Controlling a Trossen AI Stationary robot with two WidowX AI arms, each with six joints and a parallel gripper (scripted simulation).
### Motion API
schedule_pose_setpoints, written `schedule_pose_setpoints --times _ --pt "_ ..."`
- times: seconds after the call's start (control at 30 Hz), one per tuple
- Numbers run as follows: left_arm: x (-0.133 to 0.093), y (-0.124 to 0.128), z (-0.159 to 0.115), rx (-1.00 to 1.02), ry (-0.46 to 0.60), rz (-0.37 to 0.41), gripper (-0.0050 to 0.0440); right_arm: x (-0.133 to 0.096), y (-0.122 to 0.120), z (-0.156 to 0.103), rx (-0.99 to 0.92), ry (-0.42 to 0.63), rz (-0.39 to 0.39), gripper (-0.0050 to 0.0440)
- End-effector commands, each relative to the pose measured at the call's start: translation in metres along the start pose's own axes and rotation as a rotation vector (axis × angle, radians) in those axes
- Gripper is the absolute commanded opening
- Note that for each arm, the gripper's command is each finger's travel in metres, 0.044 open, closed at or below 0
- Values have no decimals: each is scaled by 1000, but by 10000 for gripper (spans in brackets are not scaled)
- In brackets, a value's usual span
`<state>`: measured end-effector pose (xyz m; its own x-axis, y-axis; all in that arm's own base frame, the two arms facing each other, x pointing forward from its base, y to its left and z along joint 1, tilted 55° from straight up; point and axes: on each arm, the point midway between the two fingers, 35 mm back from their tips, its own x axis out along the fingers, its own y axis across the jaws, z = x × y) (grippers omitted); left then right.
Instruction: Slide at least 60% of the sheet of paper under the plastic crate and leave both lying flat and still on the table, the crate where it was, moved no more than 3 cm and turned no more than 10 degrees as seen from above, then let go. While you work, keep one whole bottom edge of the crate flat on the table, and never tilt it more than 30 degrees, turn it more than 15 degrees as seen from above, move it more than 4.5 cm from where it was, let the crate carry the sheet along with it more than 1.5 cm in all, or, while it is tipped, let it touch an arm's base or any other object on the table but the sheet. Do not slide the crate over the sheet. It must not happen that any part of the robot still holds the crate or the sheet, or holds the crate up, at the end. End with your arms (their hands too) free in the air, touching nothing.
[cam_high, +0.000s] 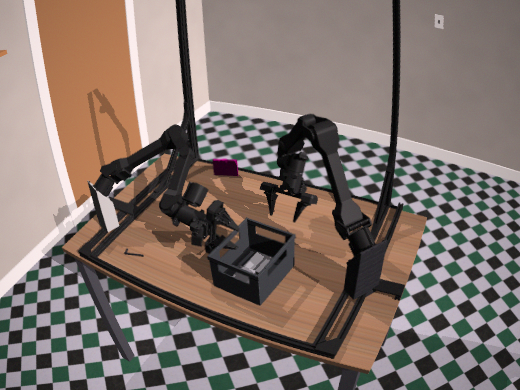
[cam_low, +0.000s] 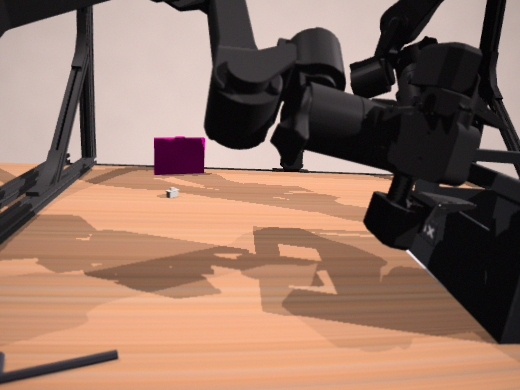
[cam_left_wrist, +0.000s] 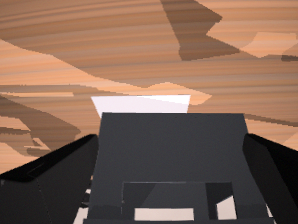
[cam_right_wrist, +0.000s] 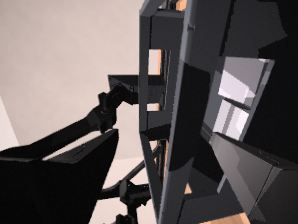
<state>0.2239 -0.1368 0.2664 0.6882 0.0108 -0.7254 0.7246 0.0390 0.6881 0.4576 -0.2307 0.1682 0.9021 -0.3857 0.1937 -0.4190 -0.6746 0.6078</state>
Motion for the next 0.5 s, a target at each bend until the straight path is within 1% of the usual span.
schedule_pose_setpoints --times 0.0,0.33,0.47 --pt "0 0 0 0 3 0 400 0 -4 0 2 -2 -14 400" --pt "0 0 0 0 3 0 400 0 -4 0 2 -2 -14 400" --pt "0 0 0 0 3 0 400 -5 -2 0 1 -1 -14 400"
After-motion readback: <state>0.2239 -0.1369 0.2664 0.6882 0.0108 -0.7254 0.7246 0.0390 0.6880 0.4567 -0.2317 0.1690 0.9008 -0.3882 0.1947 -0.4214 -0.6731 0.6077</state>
